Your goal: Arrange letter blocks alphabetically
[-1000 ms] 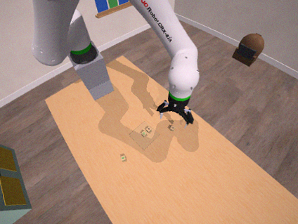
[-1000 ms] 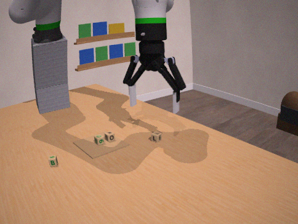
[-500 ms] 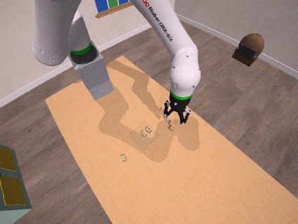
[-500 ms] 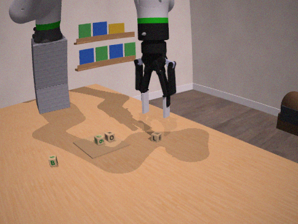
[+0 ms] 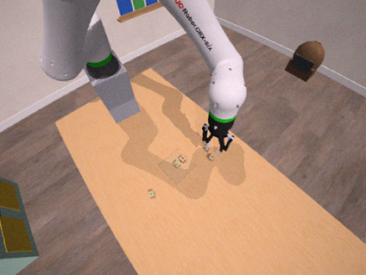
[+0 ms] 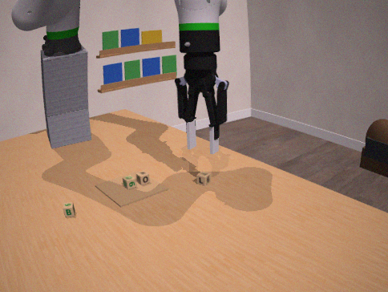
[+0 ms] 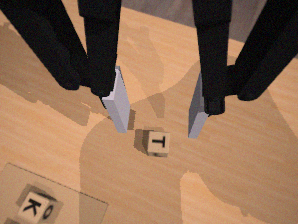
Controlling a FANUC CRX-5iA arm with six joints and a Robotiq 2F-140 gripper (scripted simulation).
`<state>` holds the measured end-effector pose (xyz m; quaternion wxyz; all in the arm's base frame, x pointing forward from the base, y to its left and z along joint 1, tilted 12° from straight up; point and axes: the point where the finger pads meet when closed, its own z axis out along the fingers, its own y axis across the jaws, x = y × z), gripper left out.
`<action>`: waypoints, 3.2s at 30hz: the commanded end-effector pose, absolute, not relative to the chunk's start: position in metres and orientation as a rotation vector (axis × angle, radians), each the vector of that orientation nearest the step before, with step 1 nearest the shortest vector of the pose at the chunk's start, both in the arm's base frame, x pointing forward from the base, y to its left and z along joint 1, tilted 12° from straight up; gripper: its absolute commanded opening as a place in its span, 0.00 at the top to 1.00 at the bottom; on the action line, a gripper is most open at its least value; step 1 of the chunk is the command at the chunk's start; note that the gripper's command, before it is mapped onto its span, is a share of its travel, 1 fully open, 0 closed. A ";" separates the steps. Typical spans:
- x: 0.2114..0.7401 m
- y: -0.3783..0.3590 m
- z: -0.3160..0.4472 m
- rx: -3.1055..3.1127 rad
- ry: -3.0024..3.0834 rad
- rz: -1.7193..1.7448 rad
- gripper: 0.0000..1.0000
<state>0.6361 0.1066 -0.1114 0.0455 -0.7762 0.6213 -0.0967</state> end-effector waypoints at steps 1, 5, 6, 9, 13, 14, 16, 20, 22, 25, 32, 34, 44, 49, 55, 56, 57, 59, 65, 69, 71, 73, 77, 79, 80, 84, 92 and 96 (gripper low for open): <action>0.636 0.107 -0.111 -2.370 1.897 -0.296 0.63; 0.636 0.107 -0.111 -2.370 1.897 -0.296 0.63; 0.636 0.107 -0.111 -2.370 1.897 -0.296 0.63; 0.636 0.107 -0.111 -2.370 1.897 -0.296 0.63; 0.636 0.107 -0.111 -2.370 1.897 -0.296 0.63; 0.636 0.107 -0.111 -2.370 1.897 -0.296 0.63; 0.636 0.107 -0.111 -2.370 1.897 -0.296 0.63; 0.637 0.107 -0.113 -2.370 1.897 -0.296 0.63; 0.637 0.107 -0.114 -2.370 1.897 -0.296 0.63; 0.637 0.106 -0.116 -2.370 1.897 -0.296 0.63; 0.638 0.106 -0.121 -2.370 1.897 -0.296 0.63; 0.639 0.106 -0.123 -2.370 1.897 -0.296 0.63; 0.642 0.105 -0.139 -2.370 1.897 -0.296 0.63; 0.643 0.105 -0.143 -2.370 1.897 -0.296 0.63; 0.645 0.105 -0.152 -2.370 1.897 -0.296 0.63; 0.645 0.105 -0.153 -2.370 1.897 -0.296 0.63; 0.645 0.105 -0.154 -2.370 1.897 -0.296 0.63; 0.646 0.105 -0.156 -2.370 1.897 -0.296 0.63; 0.646 0.104 -0.159 -2.370 1.897 -0.296 0.63; 0.647 0.104 -0.161 -2.370 1.897 -0.296 0.63; 0.647 0.104 -0.162 -2.370 1.897 -0.296 0.63; 0.647 0.104 -0.162 -2.370 1.897 -0.296 0.63; 0.647 0.104 -0.162 -2.370 1.897 -0.296 0.63; 0.647 0.104 -0.162 -2.370 1.897 -0.296 0.63; 0.647 0.104 -0.162 -2.370 1.897 -0.296 0.63; 0.647 0.104 -0.162 -2.370 1.897 -0.296 0.63; 0.648 0.104 -0.167 -2.370 1.897 -0.296 0.63; 0.650 0.104 -0.174 -2.370 1.897 -0.296 0.63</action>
